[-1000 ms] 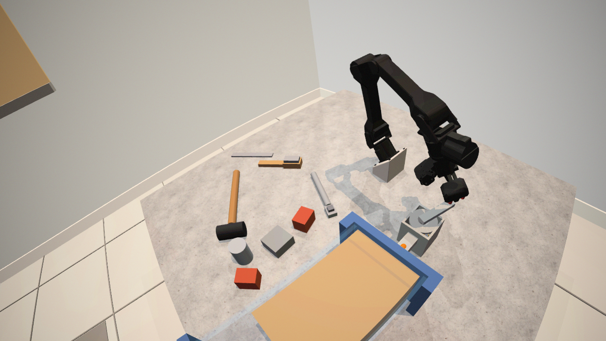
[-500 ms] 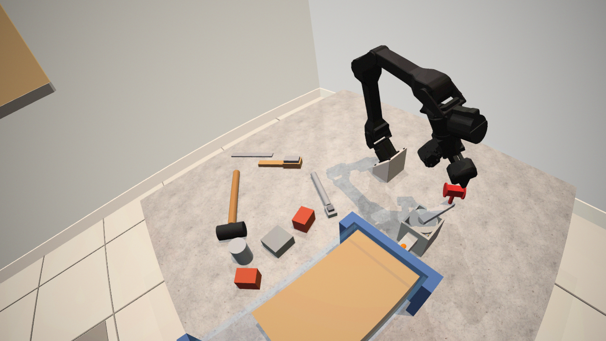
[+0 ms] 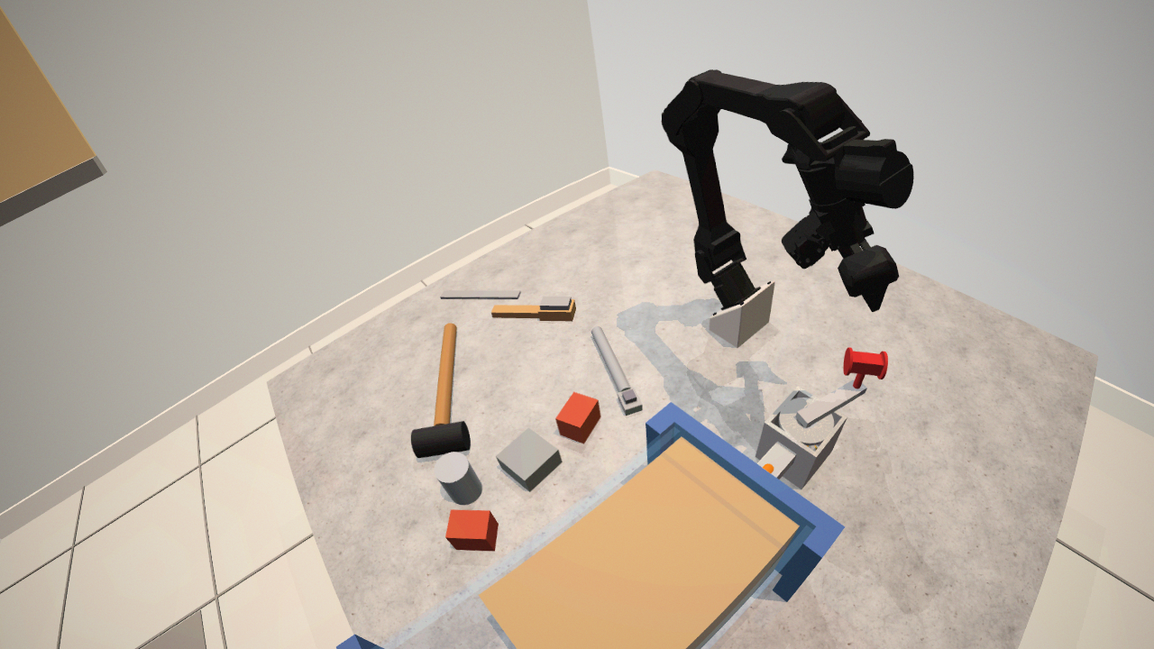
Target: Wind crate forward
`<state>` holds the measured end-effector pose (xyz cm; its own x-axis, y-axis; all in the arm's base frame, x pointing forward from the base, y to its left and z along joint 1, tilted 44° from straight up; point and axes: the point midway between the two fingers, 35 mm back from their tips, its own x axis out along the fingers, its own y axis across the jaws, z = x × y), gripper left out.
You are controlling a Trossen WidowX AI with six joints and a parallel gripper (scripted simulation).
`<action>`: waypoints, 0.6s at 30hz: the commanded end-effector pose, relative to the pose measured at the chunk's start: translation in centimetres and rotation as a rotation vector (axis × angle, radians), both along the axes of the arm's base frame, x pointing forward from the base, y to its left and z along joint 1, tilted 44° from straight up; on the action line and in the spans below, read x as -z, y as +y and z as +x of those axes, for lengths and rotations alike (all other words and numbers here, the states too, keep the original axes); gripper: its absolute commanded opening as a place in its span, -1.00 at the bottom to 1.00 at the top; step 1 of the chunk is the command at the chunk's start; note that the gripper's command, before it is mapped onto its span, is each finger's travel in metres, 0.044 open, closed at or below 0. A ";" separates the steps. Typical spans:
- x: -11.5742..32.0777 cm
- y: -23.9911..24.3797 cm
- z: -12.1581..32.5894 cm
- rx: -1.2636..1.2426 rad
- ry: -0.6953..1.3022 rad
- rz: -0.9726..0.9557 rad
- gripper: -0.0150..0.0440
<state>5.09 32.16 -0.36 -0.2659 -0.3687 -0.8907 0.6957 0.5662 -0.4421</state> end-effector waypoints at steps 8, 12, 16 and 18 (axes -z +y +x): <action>2.0 1.7 10.1 -0.342 -0.316 -0.222 1.00; 2.1 2.0 11.8 -0.407 -0.365 -0.267 1.00; 2.1 2.0 11.8 -0.407 -0.365 -0.267 1.00; 2.1 2.0 11.8 -0.407 -0.365 -0.267 1.00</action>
